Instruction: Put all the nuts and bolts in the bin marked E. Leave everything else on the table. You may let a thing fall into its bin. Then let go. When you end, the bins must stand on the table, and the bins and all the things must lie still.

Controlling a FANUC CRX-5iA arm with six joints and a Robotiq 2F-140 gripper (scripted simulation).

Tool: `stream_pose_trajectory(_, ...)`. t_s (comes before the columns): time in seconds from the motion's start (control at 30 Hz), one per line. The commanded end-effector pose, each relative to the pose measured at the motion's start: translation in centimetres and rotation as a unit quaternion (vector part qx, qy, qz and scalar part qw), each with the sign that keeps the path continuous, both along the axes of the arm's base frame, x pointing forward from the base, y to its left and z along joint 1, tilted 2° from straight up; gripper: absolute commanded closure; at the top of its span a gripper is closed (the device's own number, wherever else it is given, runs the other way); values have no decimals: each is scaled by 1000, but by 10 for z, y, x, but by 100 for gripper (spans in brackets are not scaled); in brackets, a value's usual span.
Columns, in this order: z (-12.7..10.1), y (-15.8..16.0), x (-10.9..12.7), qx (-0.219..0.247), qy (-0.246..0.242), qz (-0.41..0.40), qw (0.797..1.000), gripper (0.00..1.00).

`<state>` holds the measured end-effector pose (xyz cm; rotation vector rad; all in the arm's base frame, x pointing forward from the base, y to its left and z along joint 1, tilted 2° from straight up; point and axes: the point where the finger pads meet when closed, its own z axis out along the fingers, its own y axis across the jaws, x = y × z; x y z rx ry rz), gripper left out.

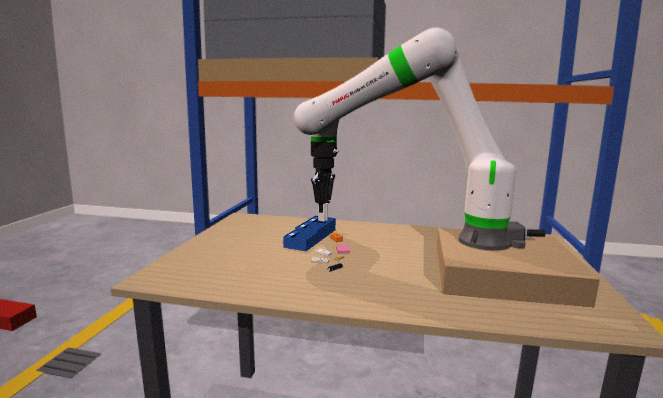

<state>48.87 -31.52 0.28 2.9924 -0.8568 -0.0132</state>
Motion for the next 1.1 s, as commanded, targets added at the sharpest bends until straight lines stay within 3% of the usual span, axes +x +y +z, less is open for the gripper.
stream_pose_trajectory(0.0, 8, 0, 0, 0, 0, 0, 1000, 95)
stream_pose_trajectory(0.17, 28, 1, 1, 0, 0, 0, 1000, 95)
stream_pose_trajectory(0.4, 35, 1, 1, 0, 0, 0, 1000, 95)
stream_pose_trajectory(1.07, 33, 78, 33, 0, 0, 0, 1000, 95)
